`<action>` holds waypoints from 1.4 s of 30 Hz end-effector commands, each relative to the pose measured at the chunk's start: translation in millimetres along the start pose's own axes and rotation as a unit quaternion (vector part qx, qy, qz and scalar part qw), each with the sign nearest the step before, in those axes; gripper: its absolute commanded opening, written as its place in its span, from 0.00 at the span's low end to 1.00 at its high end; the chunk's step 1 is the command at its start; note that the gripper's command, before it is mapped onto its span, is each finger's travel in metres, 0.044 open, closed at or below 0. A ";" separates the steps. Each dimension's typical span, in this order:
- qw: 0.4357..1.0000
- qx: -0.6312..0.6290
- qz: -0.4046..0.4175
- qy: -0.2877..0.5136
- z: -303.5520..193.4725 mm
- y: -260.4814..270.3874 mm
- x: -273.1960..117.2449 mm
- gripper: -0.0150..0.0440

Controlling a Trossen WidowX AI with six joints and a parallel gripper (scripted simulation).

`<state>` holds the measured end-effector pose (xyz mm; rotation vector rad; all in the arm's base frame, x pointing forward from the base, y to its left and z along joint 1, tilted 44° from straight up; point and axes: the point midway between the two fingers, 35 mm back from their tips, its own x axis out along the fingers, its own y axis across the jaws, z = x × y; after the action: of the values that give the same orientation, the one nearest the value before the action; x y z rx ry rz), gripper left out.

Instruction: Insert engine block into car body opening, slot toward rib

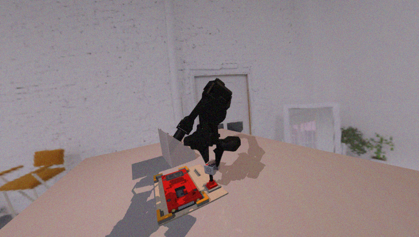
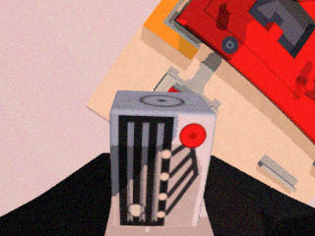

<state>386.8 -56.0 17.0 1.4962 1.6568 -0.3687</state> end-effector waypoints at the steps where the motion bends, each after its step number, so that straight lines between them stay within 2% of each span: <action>1: 0.999 -0.047 -0.003 0.001 10.9 -12.0 5.2 0.25; 17: 0.966 -0.259 -0.001 0.003 42.3 -49.7 21.4 0.25; 36: 0.879 -0.476 0.003 0.006 70.2 -94.0 40.3 0.25; 42: 0.870 -0.493 0.003 0.006 70.6 -94.0 40.0 0.52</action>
<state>332.4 -100.5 -82.3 0.7294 1.4748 0.4449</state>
